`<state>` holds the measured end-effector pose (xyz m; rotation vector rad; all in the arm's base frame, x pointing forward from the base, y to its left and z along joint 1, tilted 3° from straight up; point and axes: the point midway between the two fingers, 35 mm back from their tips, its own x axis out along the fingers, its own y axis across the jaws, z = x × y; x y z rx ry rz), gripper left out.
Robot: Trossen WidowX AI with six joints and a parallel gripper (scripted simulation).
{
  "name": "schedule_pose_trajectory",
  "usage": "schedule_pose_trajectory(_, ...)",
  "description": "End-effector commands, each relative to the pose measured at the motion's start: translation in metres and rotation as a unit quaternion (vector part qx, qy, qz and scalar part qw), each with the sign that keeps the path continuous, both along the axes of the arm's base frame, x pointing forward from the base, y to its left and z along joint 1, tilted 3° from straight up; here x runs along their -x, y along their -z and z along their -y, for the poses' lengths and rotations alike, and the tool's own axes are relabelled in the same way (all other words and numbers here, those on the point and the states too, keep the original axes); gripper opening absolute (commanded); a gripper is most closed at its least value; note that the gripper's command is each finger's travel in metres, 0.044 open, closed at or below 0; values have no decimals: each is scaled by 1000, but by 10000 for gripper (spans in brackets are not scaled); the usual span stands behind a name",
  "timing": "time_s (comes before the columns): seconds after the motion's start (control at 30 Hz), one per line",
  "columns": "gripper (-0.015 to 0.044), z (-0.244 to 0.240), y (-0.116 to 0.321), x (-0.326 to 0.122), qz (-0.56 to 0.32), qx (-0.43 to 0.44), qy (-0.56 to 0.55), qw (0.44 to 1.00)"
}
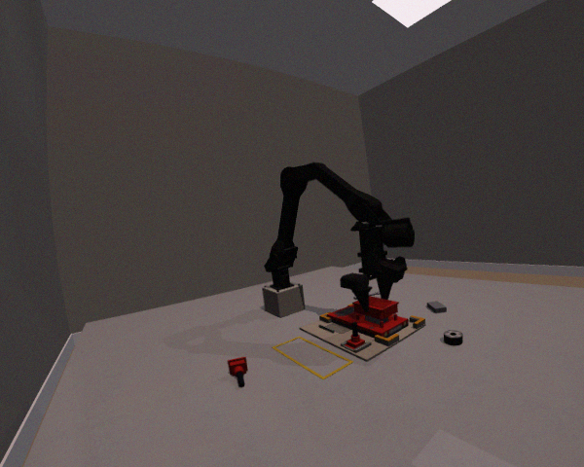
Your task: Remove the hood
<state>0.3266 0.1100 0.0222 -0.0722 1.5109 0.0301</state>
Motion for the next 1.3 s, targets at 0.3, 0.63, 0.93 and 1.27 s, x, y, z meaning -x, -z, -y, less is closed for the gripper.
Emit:
schedule_pose_trajectory(0.3,0,-2,-40,0,2,-1,1,1000)
schedule_pose_trajectory(0.63,0,20,-45,-4,2,0,-1,1000)
schedule_pose_trajectory(0.93,0,61,-47,-8,0,1,-2,1000)
schedule_pose_trajectory(1.27,0,106,-50,-8,0,2,-4,1000)
